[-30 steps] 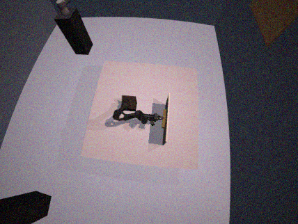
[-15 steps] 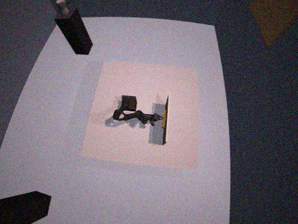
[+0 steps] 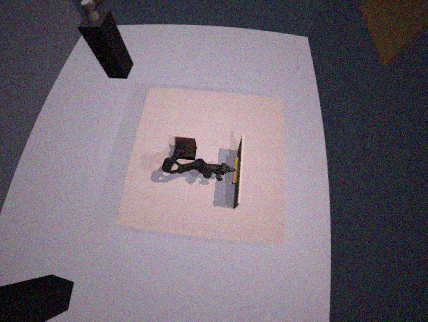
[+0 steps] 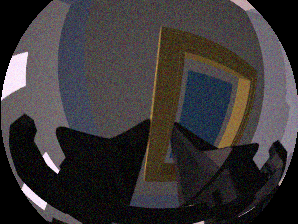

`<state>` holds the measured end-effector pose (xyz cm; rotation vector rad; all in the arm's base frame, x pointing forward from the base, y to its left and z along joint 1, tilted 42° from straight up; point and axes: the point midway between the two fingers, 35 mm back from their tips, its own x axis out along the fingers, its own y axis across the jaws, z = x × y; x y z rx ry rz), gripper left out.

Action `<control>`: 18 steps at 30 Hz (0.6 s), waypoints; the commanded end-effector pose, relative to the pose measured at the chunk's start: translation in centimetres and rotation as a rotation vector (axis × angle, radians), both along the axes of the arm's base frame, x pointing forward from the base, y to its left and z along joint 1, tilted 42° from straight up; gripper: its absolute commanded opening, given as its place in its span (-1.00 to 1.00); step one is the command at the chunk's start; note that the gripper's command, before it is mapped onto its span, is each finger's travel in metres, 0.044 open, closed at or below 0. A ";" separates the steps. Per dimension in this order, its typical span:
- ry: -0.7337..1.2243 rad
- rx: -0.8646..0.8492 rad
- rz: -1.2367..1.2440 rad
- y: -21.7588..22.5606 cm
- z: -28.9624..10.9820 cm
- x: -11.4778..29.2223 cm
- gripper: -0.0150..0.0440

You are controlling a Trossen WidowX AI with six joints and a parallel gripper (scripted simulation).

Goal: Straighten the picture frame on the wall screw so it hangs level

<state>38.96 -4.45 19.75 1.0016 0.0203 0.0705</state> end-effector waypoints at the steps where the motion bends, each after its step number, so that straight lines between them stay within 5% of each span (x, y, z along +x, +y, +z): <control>1: -0.001 -0.004 -0.003 -0.1 0.0 0.0 -0.39; 18: -0.001 -0.003 -0.003 0.1 0.2 0.0 -0.49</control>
